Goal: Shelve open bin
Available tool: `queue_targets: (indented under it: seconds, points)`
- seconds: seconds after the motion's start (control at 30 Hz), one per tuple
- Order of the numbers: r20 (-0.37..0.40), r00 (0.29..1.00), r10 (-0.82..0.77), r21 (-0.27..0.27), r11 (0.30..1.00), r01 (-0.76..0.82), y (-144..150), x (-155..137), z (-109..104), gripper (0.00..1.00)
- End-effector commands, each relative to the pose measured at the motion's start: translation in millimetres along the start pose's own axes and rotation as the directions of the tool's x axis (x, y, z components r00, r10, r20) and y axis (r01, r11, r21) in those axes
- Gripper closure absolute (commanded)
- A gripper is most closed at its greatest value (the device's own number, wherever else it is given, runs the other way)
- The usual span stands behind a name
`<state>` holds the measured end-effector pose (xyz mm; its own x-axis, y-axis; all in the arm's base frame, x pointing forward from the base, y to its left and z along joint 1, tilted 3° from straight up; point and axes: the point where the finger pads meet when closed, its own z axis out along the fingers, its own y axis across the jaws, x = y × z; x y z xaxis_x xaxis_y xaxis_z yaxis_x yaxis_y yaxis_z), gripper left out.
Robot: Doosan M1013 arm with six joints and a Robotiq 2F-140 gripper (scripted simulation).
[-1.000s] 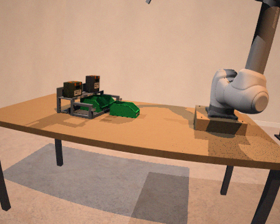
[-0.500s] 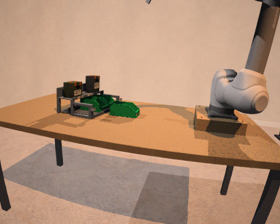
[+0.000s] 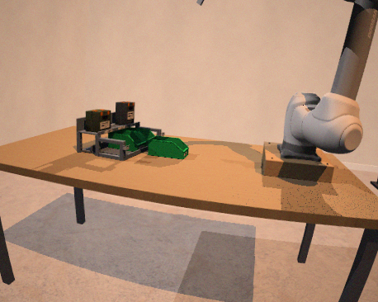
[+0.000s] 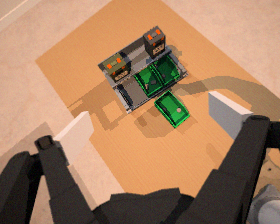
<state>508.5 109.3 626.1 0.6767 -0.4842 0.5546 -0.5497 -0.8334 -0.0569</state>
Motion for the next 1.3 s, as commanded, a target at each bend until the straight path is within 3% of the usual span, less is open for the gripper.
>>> queue_targets:
  seconds: [0.0,1.07,1.27]
  points:
    - [0.000,1.000,0.000,0.000,1.000,0.000,0.1,0.0,0.0,0.00]
    - [0.000,1.000,0.000,0.000,1.000,0.000,0.1,0.0,0.2,0.00]
    - [0.009,1.000,-0.015,-0.004,1.000,0.015,-1.4,-0.8,8.6,0.00]
